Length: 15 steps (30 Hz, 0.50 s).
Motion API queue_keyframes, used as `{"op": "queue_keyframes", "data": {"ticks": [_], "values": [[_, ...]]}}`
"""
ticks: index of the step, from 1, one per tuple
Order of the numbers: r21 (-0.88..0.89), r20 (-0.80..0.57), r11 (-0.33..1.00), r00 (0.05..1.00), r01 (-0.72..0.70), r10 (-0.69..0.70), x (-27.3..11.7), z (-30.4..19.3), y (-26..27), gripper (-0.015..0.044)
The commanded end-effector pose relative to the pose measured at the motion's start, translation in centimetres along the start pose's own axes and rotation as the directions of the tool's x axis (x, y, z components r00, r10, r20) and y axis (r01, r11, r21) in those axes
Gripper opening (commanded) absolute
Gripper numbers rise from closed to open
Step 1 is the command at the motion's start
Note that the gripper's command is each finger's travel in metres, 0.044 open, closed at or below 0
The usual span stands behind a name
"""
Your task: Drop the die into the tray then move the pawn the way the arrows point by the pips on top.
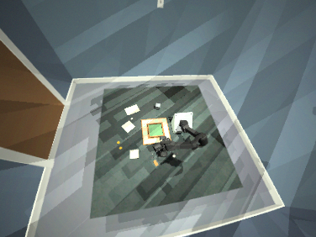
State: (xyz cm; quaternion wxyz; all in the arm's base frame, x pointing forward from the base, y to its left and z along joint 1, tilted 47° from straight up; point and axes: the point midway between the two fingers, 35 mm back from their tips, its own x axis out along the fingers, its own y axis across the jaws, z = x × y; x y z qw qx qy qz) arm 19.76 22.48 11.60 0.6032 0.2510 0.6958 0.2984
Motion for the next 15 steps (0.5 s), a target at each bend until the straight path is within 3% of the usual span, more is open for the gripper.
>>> {"op": "queue_keyframes", "data": {"ticks": [1,15], "values": [[-0.006,0.006,1.0,1.0,-0.004,0.004,-2.3,0.4,0.2,0.0],[-0.019,0.01,1.0,1.0,-0.01,0.01,-9.8,-0.2,0.4,0.0]]}}
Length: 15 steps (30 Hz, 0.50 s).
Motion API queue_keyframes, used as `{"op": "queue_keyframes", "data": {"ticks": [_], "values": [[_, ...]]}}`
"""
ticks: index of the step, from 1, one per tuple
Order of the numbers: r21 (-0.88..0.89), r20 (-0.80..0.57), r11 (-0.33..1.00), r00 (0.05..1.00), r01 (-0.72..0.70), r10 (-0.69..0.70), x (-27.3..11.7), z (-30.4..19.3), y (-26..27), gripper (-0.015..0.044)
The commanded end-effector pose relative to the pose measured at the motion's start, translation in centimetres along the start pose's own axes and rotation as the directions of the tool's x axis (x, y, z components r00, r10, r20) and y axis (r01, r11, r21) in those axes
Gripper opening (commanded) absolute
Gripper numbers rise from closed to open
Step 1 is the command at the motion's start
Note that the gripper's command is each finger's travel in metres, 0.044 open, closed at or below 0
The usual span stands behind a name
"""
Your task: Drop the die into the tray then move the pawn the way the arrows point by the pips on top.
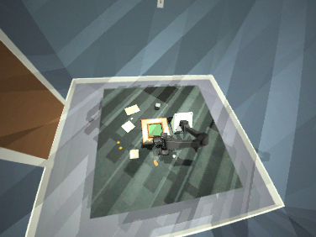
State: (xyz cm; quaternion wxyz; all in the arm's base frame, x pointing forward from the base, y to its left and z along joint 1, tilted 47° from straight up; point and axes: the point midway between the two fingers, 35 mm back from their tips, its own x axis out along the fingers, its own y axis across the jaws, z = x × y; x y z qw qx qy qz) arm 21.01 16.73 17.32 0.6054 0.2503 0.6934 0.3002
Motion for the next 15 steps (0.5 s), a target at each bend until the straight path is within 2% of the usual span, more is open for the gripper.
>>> {"op": "queue_keyframes", "data": {"ticks": [1,5,15], "values": [[-0.013,0.006,1.0,1.0,-0.01,0.01,-1.7,-0.3,0.3,0.0],[0.009,0.006,1.0,1.0,-0.008,0.008,-1.7,0.0,0.1,0.0],[0.337,0.011,0.942,1.0,0.003,-0.007,-0.7,2.9,-4.3,0.0]]}}
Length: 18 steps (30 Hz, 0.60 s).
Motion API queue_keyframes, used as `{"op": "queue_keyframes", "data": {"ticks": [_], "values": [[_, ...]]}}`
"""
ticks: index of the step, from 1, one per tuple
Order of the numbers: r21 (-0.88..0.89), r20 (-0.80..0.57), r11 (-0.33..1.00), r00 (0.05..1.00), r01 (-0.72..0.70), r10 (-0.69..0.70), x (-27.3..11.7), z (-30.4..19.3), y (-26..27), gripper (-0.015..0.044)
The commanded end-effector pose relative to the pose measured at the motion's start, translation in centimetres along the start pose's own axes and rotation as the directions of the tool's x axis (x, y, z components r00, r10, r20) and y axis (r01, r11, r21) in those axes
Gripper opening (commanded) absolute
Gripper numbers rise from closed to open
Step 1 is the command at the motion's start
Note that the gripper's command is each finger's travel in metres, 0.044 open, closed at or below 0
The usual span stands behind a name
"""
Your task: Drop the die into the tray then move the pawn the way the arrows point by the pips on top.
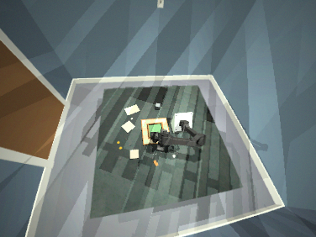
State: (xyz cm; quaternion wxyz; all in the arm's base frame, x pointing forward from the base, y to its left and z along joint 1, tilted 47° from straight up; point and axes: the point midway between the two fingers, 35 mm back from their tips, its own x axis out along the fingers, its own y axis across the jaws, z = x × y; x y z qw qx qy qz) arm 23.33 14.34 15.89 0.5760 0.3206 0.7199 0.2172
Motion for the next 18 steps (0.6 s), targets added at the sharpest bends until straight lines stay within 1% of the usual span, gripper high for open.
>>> {"op": "queue_keyframes", "data": {"ticks": [1,9,18], "values": [[0.146,0.003,0.989,1.0,0.007,-0.008,0.4,1.5,-1.8,0.0],[0.406,0.005,0.914,1.0,0.01,-0.013,1.1,3.9,-5.2,0.0],[0.662,0.003,0.749,1.0,0.008,-0.013,2.0,6.0,-9.4,0.0]]}}
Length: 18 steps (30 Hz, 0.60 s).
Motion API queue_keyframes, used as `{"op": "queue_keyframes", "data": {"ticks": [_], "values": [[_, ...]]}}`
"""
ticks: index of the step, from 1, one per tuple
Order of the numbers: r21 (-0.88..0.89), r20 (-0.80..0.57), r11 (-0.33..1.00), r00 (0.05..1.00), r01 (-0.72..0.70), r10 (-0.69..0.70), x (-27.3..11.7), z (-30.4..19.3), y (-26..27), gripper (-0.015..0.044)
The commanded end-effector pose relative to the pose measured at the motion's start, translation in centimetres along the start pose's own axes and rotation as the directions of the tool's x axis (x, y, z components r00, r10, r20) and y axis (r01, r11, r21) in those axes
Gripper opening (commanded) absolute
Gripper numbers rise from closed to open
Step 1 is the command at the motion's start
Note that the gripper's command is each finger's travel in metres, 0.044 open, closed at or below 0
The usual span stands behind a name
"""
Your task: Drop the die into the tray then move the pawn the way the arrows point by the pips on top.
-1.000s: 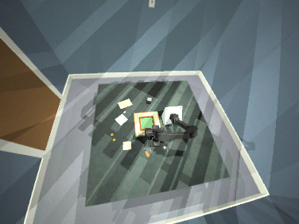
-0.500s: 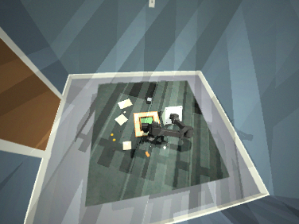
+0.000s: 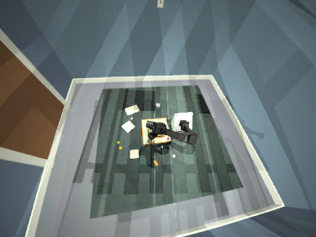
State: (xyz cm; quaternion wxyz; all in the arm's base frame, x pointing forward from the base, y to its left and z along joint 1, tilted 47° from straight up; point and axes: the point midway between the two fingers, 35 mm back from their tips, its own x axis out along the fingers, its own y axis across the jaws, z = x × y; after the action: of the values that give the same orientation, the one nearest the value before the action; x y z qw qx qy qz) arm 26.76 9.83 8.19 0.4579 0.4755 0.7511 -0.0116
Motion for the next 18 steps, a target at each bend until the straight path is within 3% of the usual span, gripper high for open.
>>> {"op": "queue_keyframes", "data": {"ticks": [1,13,18], "values": [[0.151,-0.001,0.989,1.0,0.003,-0.003,0.5,1.8,-1.4,0.0],[0.528,-0.013,0.849,1.0,0.003,0.004,1.9,6.3,-5.3,0.0],[0.569,-0.015,0.822,1.0,0.004,0.006,2.1,6.8,-5.9,0.0]]}}
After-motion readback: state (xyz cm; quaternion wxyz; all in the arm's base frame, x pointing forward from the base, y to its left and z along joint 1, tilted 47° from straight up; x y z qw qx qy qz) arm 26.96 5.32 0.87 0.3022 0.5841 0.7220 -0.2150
